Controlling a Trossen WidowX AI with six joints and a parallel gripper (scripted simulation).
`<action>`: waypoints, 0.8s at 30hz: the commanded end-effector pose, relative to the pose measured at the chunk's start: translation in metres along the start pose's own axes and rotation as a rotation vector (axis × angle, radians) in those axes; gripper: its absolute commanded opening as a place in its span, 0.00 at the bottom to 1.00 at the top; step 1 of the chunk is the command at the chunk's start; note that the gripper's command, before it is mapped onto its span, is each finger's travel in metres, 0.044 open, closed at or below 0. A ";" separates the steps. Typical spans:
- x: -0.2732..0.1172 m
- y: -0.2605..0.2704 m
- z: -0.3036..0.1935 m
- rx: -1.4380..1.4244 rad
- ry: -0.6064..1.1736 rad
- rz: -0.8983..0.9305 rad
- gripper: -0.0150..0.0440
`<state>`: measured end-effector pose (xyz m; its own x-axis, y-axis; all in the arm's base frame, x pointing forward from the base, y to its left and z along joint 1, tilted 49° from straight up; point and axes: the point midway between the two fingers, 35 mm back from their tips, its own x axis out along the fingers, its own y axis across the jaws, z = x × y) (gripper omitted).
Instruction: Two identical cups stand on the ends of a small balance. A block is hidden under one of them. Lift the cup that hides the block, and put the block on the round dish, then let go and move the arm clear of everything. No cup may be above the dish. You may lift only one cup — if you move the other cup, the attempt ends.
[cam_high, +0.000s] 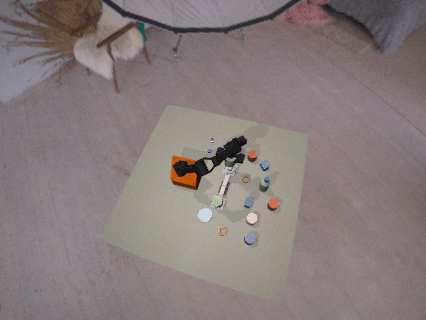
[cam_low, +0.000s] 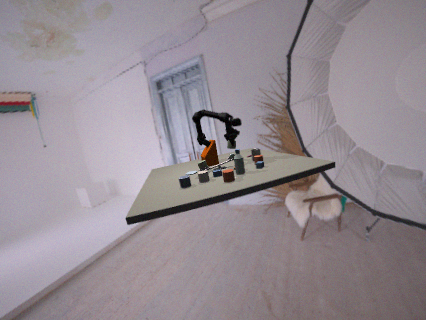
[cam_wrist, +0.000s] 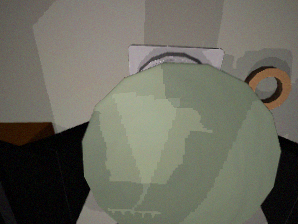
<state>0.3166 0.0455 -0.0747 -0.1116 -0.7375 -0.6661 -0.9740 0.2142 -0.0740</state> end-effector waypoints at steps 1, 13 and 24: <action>0.000 0.000 0.001 -0.002 0.000 -0.002 0.25; 0.029 0.024 0.045 0.002 -0.009 -0.006 0.25; 0.071 0.063 0.093 0.007 -0.016 -0.010 0.25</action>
<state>0.2755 0.0646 -0.1794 -0.0990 -0.7295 -0.6767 -0.9733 0.2124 -0.0866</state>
